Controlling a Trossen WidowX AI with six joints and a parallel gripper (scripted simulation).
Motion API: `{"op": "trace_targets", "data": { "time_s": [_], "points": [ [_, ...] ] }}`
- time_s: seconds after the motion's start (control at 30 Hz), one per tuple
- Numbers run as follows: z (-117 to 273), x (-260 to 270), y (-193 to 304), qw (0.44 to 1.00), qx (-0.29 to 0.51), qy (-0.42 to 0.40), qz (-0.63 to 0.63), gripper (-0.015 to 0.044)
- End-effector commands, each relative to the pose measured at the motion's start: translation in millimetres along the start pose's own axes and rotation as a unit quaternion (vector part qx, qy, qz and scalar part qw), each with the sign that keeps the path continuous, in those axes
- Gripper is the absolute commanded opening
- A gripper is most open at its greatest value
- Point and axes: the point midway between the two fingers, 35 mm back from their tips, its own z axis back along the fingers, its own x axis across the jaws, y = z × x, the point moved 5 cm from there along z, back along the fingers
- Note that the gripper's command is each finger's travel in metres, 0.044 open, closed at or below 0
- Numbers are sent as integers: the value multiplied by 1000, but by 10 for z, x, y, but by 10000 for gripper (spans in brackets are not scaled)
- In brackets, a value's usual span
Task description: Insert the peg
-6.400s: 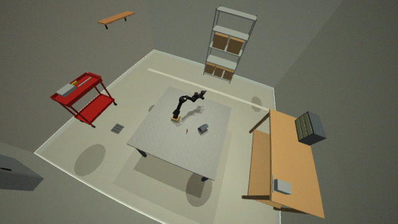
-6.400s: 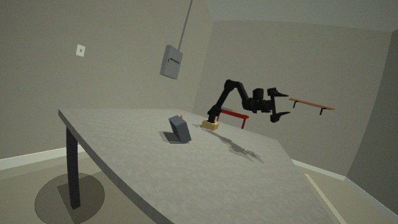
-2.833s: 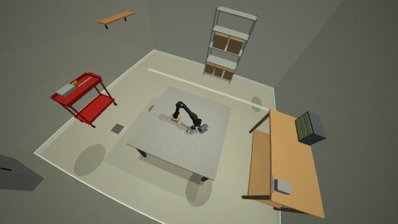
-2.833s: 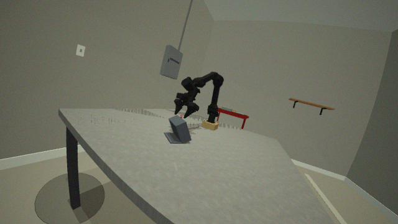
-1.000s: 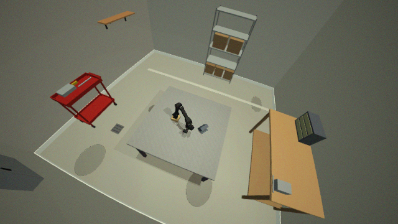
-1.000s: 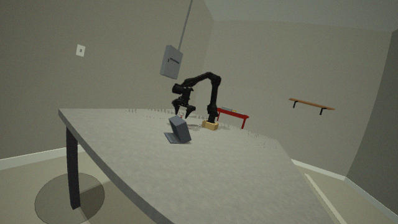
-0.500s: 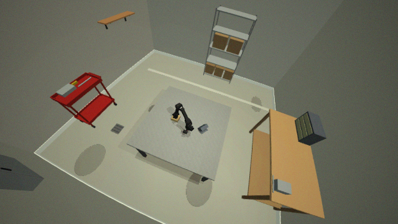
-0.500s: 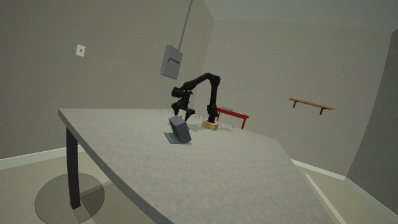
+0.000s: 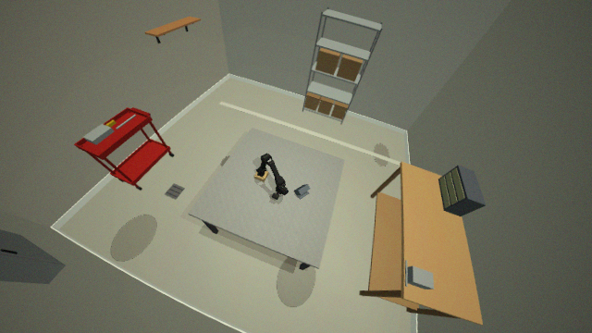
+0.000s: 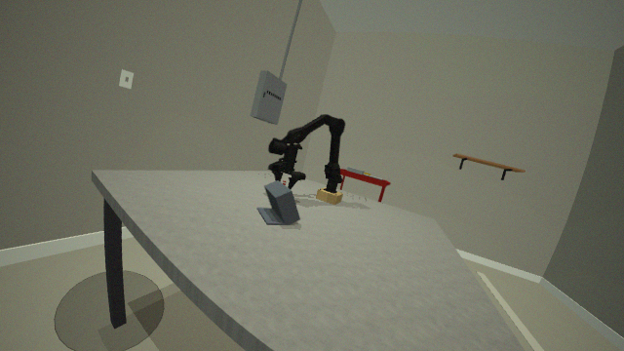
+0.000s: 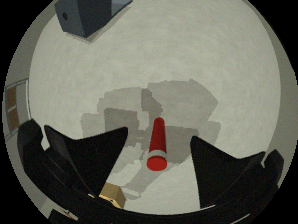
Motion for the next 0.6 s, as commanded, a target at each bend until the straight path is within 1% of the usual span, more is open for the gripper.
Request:
{"op": "trace_targets", "data": {
  "time_s": [0.0, 0.23, 0.47, 0.57],
  "points": [
    [5, 0, -2, 1000, -1, 0, 0, 230],
    [5, 0, -2, 1000, -1, 0, 0, 46],
    [5, 0, -2, 1000, -1, 0, 0, 0],
    [25, -2, -5, 1000, -1, 0, 0, 0]
  ]
}}
